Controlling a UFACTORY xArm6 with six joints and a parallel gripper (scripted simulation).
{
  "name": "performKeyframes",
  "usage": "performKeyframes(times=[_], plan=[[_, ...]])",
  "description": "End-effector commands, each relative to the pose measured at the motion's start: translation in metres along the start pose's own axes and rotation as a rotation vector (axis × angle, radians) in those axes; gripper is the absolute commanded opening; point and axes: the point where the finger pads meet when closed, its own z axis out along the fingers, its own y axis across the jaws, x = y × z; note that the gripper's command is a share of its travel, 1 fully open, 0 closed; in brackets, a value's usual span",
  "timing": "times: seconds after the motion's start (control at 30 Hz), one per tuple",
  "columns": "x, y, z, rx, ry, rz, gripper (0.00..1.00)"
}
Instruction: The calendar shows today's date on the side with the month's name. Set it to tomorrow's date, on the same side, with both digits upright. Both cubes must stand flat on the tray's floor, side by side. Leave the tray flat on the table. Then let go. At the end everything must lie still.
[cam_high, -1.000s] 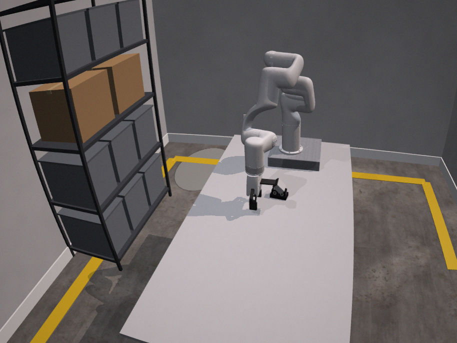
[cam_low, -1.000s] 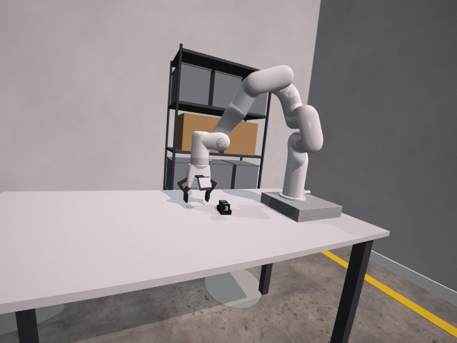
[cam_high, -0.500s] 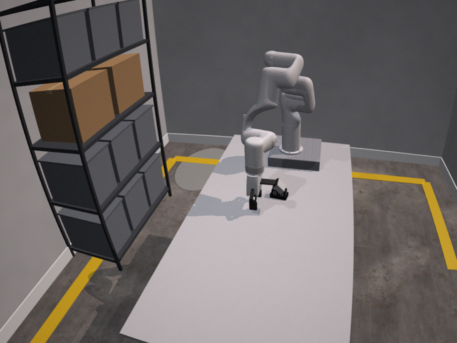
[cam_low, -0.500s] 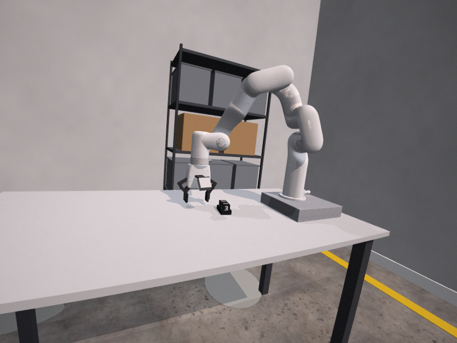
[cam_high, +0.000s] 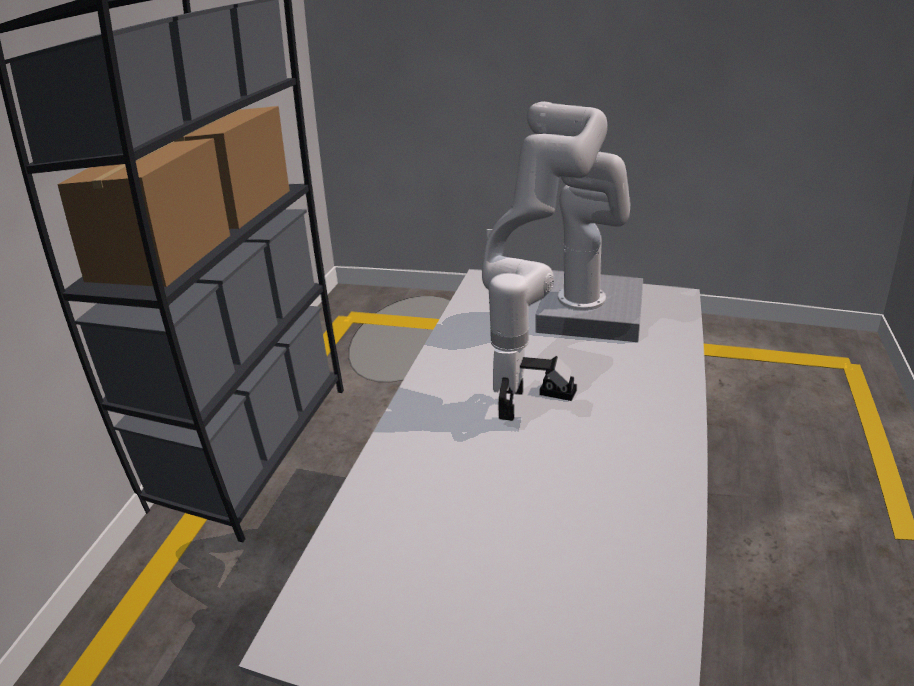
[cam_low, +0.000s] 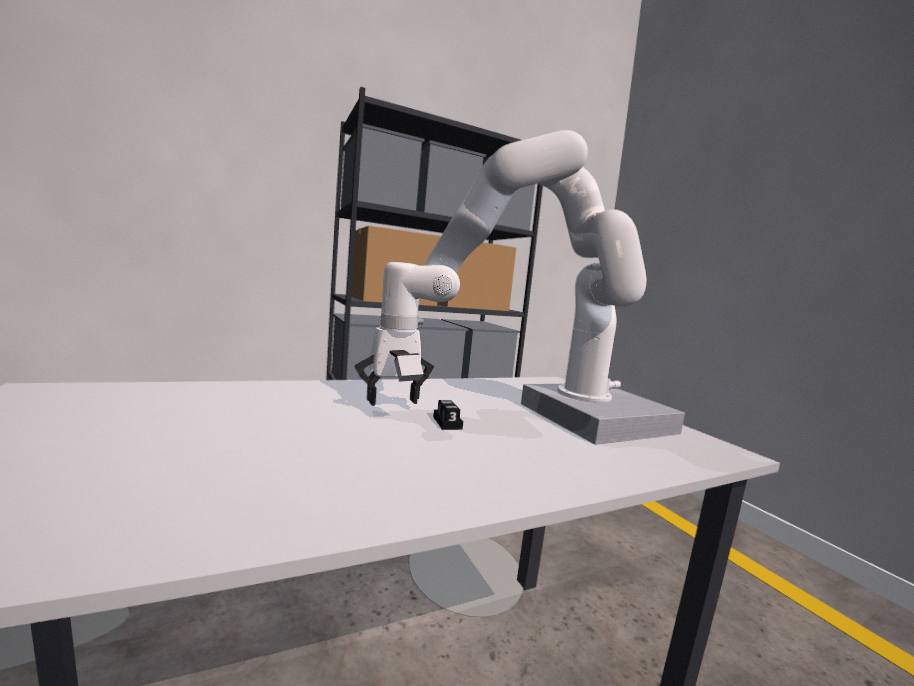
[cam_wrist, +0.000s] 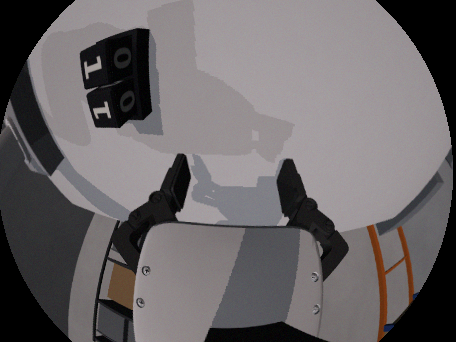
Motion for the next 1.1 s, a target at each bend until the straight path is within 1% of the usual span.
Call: performKeyframes(times=[0.0, 0.47, 0.67, 0.93, 1.07], plan=[[0.000, 0.002, -0.001, -0.004, -0.001, 0.000, 1.00], [0.000, 0.002, -0.001, -0.004, -0.001, 0.000, 1.00], [0.000, 0.002, -0.006, -0.004, -0.001, 0.000, 1.00], [0.000, 0.001, -0.031, -0.004, -0.001, 0.000, 1.00], [0.000, 0.001, -0.037, -0.004, -0.001, 0.000, 1.00]])
